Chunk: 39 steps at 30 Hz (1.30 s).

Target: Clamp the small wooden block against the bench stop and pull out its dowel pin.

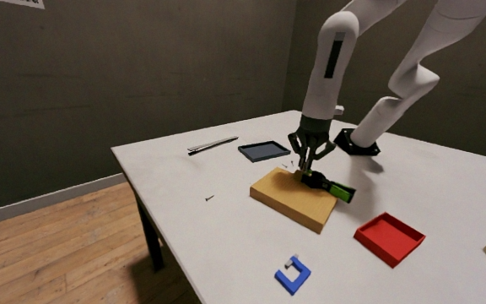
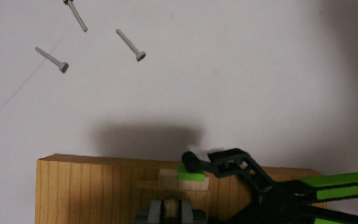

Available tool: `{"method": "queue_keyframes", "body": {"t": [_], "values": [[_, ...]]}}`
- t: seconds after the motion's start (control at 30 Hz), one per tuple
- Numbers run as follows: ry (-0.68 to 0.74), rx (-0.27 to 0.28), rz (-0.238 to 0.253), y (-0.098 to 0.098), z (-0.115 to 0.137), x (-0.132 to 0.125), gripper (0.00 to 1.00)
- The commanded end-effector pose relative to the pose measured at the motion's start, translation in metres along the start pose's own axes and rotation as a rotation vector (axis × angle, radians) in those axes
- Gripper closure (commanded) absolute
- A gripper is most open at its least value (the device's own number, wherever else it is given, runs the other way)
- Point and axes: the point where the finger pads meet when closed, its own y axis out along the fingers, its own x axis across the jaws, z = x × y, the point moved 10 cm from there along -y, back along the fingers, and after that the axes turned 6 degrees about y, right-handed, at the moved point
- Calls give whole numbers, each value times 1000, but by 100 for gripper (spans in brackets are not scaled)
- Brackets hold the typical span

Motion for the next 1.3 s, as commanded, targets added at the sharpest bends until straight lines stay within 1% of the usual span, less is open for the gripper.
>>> {"method": "queue_keyframes", "body": {"t": [0.0, 1.27], "values": [[32, -6, -4, -2, -2, 1, 90], [368, -5, -5, -3, -2, 1, 90]]}}
